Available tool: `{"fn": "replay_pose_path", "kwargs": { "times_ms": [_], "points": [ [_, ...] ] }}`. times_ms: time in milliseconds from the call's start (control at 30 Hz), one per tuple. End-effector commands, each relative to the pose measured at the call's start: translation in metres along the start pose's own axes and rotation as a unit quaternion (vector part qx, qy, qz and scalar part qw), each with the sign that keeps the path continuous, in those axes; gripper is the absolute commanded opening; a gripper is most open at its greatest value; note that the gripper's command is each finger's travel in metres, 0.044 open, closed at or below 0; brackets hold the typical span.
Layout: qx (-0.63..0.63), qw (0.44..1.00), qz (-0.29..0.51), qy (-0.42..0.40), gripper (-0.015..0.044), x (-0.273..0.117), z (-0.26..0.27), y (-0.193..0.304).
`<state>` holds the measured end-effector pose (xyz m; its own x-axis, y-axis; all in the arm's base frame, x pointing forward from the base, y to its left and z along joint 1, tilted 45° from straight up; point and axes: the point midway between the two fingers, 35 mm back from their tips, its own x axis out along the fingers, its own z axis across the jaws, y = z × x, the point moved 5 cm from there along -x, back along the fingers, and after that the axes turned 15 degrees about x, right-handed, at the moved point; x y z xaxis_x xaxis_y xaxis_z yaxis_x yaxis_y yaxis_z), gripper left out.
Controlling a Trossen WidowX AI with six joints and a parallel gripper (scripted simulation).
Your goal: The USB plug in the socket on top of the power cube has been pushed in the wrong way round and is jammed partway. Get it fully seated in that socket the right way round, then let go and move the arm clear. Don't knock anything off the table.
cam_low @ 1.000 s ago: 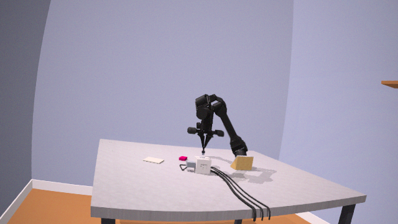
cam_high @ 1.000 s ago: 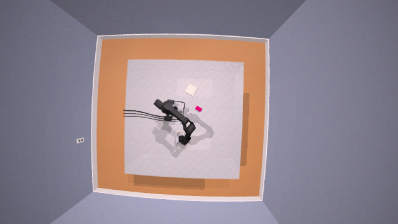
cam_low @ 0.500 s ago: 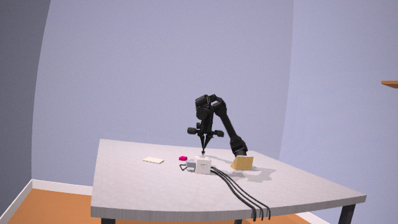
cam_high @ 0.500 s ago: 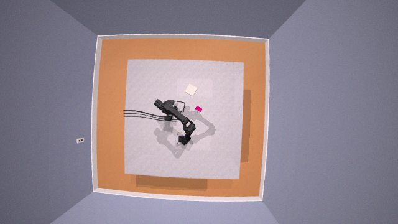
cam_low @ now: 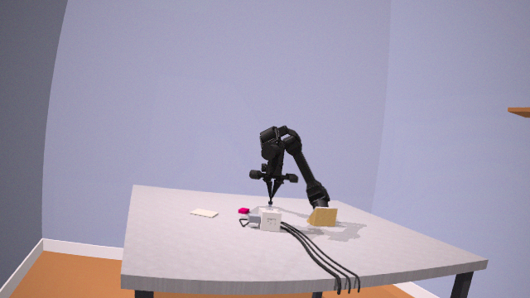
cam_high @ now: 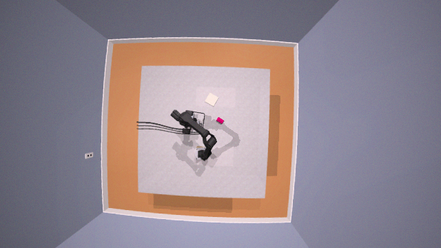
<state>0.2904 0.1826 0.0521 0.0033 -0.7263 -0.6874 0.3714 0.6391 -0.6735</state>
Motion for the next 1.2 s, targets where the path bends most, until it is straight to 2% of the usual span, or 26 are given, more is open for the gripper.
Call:
{"fn": "replay_pose_path", "kwargs": {
  "times_ms": [0, 1167],
  "points": [
    [-0.003, 1.0, -0.002, -0.003, 0.0, 0.0009, 0.0004, -0.0002],
    [-0.004, 1.0, -0.004, -0.004, 0.0, 0.0051, 0.0005, -0.0005]
  ]
}}
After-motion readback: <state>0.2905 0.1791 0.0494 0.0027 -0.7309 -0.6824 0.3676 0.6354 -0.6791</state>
